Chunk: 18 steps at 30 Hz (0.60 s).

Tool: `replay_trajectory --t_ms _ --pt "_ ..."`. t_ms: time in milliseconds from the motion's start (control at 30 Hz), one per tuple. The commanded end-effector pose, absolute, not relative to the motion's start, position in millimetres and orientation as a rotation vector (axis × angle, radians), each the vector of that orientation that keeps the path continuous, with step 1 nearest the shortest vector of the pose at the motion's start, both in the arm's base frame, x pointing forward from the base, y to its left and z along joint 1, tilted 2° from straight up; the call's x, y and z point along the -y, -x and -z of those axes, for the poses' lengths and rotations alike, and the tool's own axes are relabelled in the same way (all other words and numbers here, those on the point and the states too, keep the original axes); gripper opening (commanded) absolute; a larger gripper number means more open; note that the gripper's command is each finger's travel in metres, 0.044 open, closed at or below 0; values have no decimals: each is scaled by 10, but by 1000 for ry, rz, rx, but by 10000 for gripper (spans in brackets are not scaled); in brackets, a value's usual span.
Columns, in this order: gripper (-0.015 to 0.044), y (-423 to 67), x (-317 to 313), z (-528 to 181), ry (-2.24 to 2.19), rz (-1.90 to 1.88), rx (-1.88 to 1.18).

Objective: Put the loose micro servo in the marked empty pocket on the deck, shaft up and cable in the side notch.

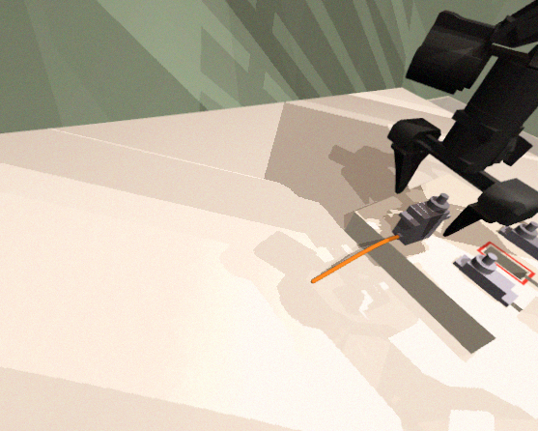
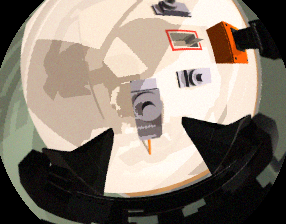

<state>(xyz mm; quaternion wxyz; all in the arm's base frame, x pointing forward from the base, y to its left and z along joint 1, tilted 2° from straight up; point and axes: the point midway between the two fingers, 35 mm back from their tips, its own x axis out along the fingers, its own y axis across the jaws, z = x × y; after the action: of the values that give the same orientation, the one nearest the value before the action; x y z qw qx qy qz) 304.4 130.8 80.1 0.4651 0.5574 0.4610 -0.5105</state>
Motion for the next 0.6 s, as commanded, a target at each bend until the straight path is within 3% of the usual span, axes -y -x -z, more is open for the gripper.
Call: replay_trajectory --t_ms 0,367,567 --pt "414 -3033 -1310 -755 -1369 1260 -1135" --pt "125 -3033 -1310 -755 -1369 1260 -1135" --pt "85 -3033 -1310 -755 -1369 1260 -1135"
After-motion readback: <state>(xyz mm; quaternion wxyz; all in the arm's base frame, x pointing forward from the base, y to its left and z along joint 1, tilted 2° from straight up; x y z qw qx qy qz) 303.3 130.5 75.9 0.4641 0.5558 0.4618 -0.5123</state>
